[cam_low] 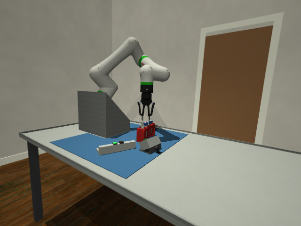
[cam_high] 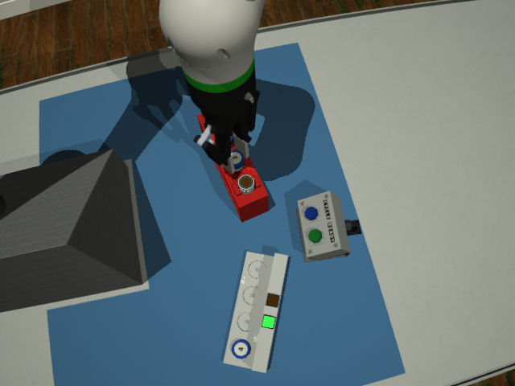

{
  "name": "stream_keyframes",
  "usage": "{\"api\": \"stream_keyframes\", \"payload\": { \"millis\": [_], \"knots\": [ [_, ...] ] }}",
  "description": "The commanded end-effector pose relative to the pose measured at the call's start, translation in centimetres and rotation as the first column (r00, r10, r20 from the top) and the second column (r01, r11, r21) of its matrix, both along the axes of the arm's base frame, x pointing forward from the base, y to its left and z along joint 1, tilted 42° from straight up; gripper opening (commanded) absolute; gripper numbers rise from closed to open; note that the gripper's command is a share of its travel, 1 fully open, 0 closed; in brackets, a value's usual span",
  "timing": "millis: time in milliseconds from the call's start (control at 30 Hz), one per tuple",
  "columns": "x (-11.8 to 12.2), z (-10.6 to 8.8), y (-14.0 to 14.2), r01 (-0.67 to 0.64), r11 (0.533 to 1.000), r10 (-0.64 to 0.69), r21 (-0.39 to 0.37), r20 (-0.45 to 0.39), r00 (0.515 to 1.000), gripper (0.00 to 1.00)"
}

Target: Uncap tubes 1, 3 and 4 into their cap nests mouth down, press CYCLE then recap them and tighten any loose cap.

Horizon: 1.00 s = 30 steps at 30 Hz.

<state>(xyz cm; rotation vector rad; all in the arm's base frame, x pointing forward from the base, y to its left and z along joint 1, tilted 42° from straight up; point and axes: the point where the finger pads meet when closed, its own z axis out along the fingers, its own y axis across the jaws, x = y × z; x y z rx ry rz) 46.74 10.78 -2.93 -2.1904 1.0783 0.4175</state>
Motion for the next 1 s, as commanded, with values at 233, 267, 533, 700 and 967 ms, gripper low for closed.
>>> {"api": "stream_keyframes", "payload": {
  "millis": [233,267,533,700,967],
  "knots": [
    [0.01,-0.04,0.03,0.343,0.938,-0.343,-0.058,-0.315,0.885,0.0],
    [0.01,-0.04,0.03,0.375,0.924,-0.375,-0.07,-0.345,0.86,0.0],
    [0.01,-0.07,0.05,0.57,0.801,-0.57,-0.183,-0.523,0.633,0.0],
    [0.01,-0.07,0.06,0.613,0.759,-0.613,-0.222,-0.562,0.555,0.0],
    [0.01,-0.07,0.06,0.613,0.759,-0.613,-0.222,-0.562,0.555,0.35]
  ]
}}
